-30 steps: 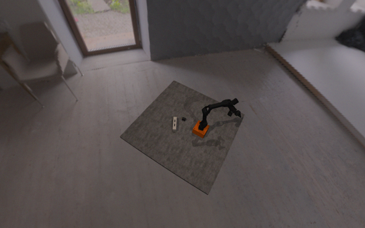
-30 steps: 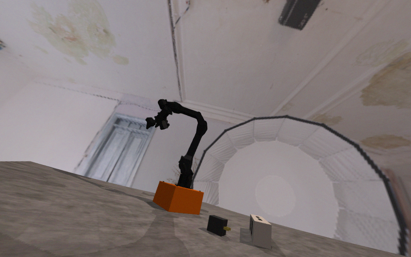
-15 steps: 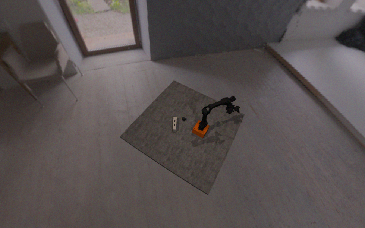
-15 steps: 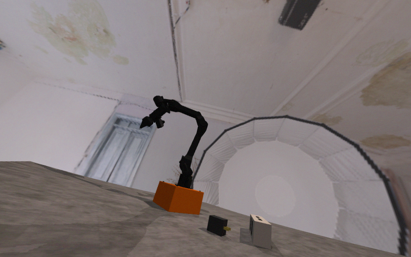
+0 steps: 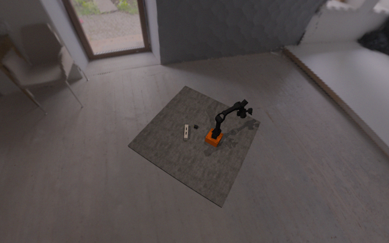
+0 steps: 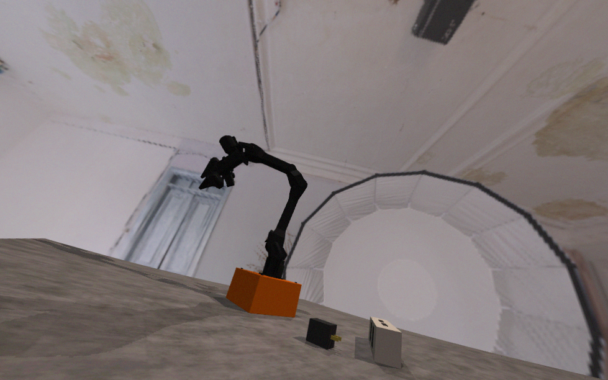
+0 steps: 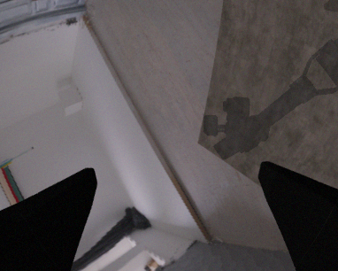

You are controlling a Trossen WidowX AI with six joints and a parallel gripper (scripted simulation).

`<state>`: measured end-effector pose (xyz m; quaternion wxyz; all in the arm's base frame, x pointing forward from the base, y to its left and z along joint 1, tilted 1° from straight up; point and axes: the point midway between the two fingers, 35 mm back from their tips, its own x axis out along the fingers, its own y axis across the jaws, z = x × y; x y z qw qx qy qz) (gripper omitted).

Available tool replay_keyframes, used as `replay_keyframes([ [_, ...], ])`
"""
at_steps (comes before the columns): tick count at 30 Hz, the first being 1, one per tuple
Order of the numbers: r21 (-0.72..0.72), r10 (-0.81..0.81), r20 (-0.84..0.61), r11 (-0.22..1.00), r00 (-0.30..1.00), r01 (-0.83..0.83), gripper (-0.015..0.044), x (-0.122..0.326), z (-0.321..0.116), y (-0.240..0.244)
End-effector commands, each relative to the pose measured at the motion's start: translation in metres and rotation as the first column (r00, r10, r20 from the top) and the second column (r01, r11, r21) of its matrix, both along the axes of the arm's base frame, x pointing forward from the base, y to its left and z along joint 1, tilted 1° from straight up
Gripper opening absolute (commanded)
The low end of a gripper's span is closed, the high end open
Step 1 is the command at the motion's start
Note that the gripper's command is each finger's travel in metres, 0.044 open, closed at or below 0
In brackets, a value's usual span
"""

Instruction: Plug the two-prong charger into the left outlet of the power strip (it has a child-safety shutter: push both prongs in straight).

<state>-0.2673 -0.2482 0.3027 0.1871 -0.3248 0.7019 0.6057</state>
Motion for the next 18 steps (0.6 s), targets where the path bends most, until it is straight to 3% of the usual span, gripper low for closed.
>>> replay_keyframes([
  [1,0.073,0.109,0.019,0.991,0.994,-0.110,0.0440,0.014,-0.015,-0.016],
  [18,0.268,0.474,0.056,0.841,0.879,-0.471,0.0440,0.072,-0.042,-0.062],
])
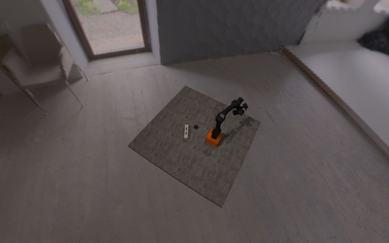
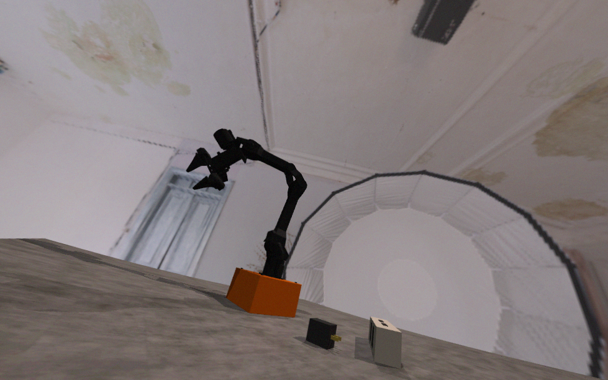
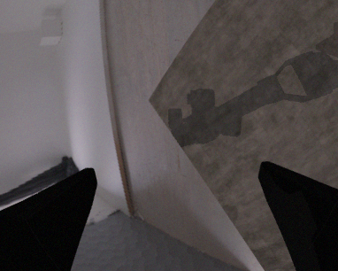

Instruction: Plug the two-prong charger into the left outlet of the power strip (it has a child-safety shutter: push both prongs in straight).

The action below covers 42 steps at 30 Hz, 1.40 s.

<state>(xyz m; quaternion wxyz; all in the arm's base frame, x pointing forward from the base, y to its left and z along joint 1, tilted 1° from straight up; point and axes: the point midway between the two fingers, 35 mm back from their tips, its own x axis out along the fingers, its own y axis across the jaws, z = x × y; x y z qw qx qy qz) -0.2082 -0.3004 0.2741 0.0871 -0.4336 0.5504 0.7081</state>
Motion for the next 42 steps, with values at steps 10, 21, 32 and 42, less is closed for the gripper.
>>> replay_keyframes([
  [10,0.165,0.305,0.012,0.939,0.952,-0.302,0.0440,0.056,-0.032,-0.030],
  [21,0.291,0.555,0.032,0.790,0.831,-0.539,0.0440,0.105,-0.053,-0.047],
  [32,0.342,0.703,0.091,0.643,0.705,-0.686,0.0440,0.154,-0.074,-0.052],
  [42,0.431,0.855,0.129,0.408,0.503,-0.805,0.0440,0.200,-0.091,-0.054],
])
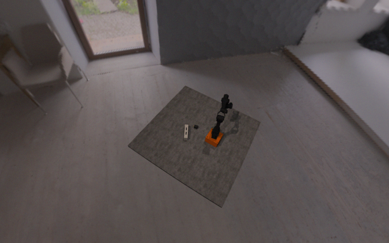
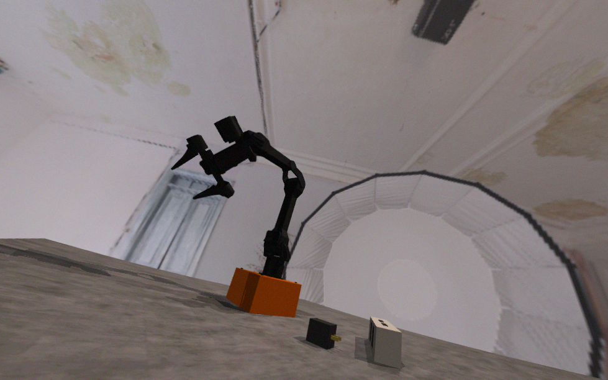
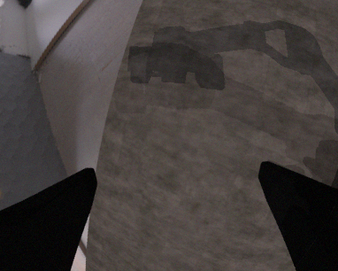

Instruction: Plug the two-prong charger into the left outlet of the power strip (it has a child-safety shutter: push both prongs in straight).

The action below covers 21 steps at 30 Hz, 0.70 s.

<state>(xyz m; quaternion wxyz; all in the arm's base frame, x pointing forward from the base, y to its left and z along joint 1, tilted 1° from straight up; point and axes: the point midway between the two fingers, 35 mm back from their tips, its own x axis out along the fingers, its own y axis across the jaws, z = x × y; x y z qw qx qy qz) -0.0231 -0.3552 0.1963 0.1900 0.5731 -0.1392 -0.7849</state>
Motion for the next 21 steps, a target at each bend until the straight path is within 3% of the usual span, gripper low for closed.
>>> replay_keyframes([
  [1,0.061,0.117,-0.020,0.991,0.993,-0.115,0.0440,0.020,-0.015,0.001],
  [11,0.156,0.386,-0.057,0.915,0.921,-0.373,0.0440,0.066,-0.033,0.007],
  [21,0.258,0.652,-0.072,0.744,0.755,-0.617,0.0440,0.111,-0.052,0.019],
])
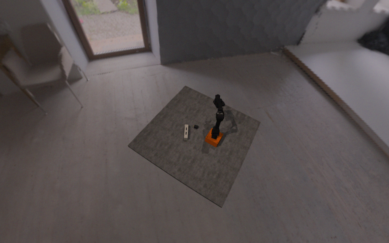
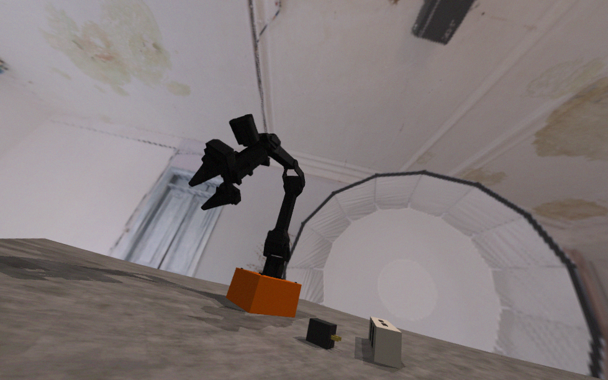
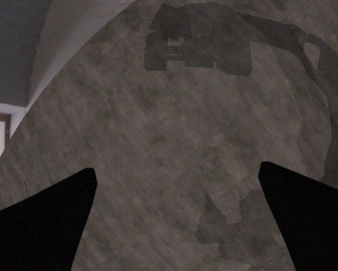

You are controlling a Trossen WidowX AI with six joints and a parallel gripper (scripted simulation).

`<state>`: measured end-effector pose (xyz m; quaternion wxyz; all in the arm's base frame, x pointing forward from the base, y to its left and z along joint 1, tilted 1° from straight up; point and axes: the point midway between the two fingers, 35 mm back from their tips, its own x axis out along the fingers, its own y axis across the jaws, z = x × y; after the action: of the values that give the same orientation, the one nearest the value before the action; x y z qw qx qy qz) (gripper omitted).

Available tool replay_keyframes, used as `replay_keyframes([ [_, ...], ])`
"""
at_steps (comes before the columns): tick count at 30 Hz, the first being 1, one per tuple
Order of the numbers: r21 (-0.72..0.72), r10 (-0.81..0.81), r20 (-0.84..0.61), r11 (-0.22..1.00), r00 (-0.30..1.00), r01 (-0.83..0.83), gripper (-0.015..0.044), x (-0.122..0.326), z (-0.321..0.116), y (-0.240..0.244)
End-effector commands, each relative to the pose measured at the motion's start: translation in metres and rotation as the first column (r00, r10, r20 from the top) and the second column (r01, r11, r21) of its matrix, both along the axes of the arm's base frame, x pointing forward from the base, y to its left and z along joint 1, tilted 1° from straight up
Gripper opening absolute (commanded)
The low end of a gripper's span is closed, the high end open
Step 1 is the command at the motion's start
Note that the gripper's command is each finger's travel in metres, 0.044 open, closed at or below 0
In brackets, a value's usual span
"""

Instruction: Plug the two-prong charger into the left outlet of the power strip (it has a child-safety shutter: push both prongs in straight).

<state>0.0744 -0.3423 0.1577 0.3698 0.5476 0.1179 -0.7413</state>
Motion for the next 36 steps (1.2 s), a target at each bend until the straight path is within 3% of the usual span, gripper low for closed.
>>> replay_keyframes([
  [1,0.055,0.132,-0.030,0.990,0.991,-0.131,0.0440,0.018,-0.015,0.008],
  [17,0.198,0.604,-0.088,0.790,0.792,-0.580,0.0440,0.084,-0.046,0.041],
  [36,0.352,0.956,-0.067,0.289,0.284,-0.890,0.0440,0.147,-0.081,0.100],
])
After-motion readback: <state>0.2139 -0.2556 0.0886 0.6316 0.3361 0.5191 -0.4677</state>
